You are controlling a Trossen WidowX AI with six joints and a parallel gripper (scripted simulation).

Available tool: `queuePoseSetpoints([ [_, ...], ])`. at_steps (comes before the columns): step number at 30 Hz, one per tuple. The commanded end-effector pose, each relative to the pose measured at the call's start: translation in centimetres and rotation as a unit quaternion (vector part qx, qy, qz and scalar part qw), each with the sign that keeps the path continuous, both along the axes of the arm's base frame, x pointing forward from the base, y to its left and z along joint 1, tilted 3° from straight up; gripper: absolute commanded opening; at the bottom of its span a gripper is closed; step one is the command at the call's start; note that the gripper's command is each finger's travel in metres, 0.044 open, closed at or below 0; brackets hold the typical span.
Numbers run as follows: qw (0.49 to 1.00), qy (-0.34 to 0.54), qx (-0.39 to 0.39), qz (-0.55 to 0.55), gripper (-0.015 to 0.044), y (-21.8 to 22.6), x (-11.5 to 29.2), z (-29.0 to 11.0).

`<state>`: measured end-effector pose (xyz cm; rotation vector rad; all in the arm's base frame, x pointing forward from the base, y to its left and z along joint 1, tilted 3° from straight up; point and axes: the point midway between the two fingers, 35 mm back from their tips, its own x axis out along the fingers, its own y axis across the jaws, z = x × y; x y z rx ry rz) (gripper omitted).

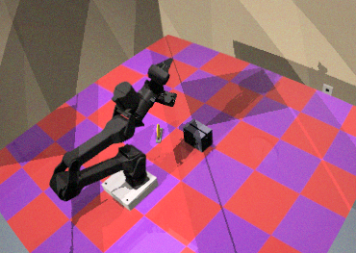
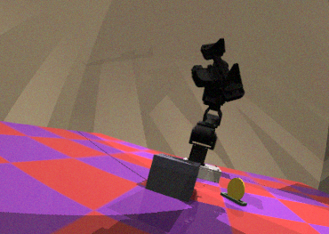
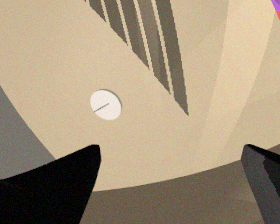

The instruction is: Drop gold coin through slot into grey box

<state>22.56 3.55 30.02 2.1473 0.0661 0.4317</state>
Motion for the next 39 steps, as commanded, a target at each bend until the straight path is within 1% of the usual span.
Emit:
queuePoseSetpoints([
  [1, 1.000, 0.005, -0.008, -0.001, 0.0374, 0.1, 0.1, -0.1],
  [2, 0.999, 0.018, -0.033, -0.003, 0.0348, 0.3, 0.6, -0.5],
  [3, 0.996, 0.041, -0.074, -0.004, 0.0321, 0.7, 1.3, -1.1],
  [6, 0.967, 0.112, -0.230, 0.010, 0.0243, 2.3, 3.2, -3.6],
  [9, 0.906, 0.165, -0.387, 0.055, 0.0164, 4.1, 4.4, -6.3],
  [11, 0.848, 0.186, -0.486, 0.100, 0.0161, 5.2, 4.7, -8.2],
  [13, 0.777, 0.196, -0.577, 0.155, 0.0161, 6.3, 4.7, -10.1],
  [15, 0.695, 0.193, -0.657, 0.218, 0.0161, 7.3, 4.3, -11.8],
  [17, 0.603, 0.178, -0.723, 0.286, 0.0161, 8.3, 3.7, -13.4],
  [19, 0.504, 0.150, -0.771, 0.359, 0.0161, 9.0, 2.8, -14.9],
  [22, 0.359, 0.095, -0.807, 0.459, 0.0161, 9.8, 1.1, -16.6],
  [25, 0.219, 0.026, -0.805, 0.551, 0.0161, 10.2, -0.7, -17.8],
  [26, 0.186, 0.008, -0.799, 0.572, 0.0161, 10.2, -1.2, -18.0],
  [27, 0.166, -0.004, -0.794, 0.585, 0.0161, 10.2, -1.5, -18.1],
  [28, 0.159, -0.008, -0.792, 0.589, 0.0161, 10.2, -1.6, -18.1],
  [39, 0.159, -0.008, -0.792, 0.589, 0.0161, 10.2, -1.4, -18.1],
])
